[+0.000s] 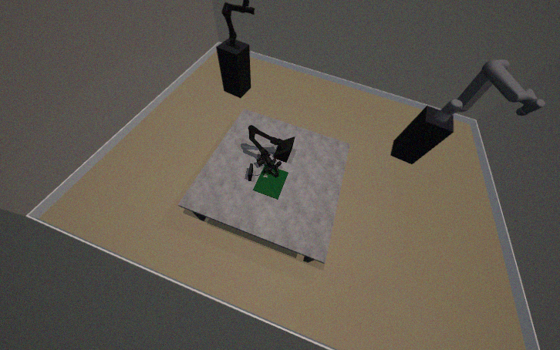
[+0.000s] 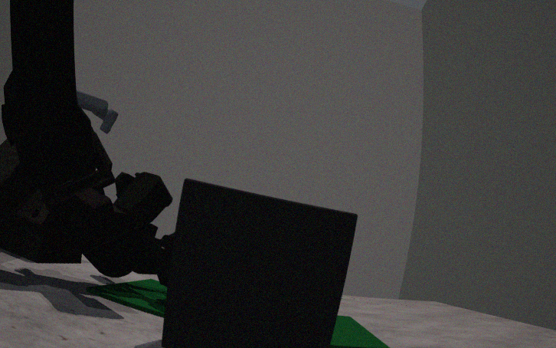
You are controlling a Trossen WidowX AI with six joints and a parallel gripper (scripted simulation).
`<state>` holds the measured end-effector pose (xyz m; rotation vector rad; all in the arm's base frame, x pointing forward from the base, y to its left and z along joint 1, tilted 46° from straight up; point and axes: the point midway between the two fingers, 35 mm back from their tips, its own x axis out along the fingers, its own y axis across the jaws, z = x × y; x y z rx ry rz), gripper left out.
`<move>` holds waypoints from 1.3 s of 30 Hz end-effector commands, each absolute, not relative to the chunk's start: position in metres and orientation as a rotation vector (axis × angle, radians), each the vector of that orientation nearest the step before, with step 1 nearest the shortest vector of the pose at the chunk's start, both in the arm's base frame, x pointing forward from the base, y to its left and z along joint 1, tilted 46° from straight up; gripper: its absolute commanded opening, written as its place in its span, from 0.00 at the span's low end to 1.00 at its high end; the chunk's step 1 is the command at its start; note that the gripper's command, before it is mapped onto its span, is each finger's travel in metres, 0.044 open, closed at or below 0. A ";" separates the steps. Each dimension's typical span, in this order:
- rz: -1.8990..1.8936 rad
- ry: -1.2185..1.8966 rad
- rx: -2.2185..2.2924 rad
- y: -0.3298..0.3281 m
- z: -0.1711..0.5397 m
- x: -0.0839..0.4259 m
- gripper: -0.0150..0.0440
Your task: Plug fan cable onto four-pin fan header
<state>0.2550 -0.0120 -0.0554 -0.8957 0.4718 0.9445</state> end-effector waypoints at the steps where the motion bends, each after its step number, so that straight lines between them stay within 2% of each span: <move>1: 0.944 0.472 -0.896 -0.012 -0.055 0.255 0.48; 4: 0.944 0.472 -0.896 -0.012 -0.055 0.255 0.60; 27: 0.945 0.472 -0.896 -0.012 -0.055 0.255 0.60; 39: 0.947 0.477 -0.900 -0.023 -0.027 0.243 0.60</move>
